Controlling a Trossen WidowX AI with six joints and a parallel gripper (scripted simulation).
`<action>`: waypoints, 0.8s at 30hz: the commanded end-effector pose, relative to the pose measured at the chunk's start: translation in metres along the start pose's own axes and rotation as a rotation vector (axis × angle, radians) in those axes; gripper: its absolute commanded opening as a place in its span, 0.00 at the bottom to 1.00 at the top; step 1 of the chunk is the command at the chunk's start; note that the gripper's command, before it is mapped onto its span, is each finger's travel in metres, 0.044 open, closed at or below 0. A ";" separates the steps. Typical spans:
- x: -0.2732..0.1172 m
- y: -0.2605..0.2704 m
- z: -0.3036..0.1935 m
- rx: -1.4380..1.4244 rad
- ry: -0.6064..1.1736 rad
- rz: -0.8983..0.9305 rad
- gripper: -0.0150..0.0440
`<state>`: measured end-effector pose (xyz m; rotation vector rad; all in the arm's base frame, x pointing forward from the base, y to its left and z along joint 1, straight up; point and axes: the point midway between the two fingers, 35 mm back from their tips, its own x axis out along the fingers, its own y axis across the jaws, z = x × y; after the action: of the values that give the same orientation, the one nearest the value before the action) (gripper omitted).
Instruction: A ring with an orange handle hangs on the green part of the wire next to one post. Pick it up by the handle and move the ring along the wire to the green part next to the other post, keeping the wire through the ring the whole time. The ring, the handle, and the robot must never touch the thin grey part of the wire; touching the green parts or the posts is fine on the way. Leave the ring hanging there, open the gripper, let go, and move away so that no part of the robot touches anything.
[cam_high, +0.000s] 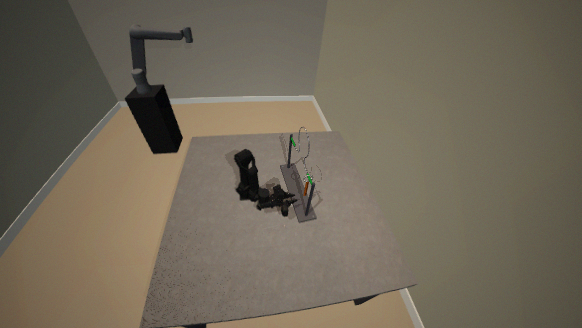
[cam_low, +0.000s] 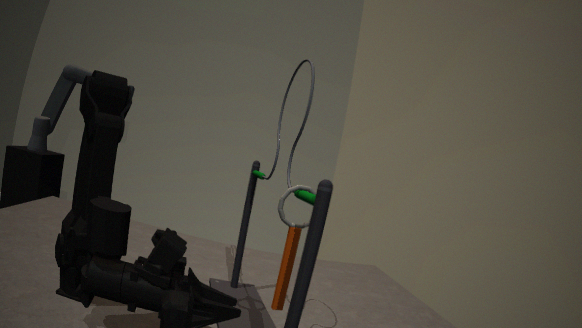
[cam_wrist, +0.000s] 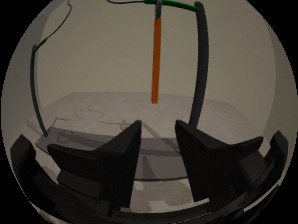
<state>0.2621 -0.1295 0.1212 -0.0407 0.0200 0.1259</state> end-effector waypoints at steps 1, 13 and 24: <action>0.016 0.001 0.022 0.022 -0.029 -0.006 0.53; 0.025 0.000 0.026 0.025 -0.033 -0.006 0.53; 0.041 -0.002 0.027 0.025 -0.035 -0.007 0.53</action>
<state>0.2971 -0.1247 0.1485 -0.0233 -0.0170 0.1216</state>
